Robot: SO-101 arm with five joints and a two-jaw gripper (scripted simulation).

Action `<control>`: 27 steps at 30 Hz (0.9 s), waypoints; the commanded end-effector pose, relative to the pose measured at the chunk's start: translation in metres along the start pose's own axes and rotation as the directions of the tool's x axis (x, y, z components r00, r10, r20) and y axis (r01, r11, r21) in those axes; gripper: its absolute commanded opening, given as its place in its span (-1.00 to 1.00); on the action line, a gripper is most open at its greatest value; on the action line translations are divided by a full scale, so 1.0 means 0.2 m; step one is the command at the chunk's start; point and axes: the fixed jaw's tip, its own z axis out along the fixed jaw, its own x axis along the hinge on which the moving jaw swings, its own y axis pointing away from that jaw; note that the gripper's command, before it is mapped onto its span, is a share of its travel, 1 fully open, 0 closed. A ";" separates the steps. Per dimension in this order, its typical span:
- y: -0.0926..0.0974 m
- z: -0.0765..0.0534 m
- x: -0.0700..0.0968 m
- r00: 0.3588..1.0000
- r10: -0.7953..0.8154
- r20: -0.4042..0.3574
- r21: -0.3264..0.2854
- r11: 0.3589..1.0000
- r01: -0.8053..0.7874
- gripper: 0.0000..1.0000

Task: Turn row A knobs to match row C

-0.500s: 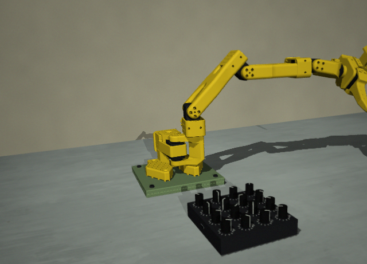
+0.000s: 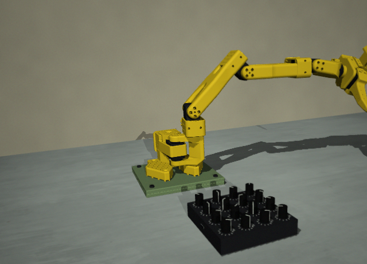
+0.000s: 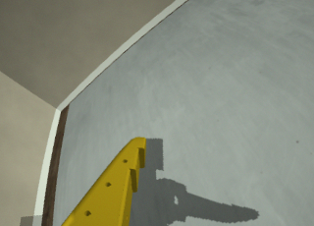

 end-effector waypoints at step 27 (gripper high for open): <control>-0.07 -0.57 0.08 0.932 0.057 -0.357 0.295 0.954 0.055 -0.20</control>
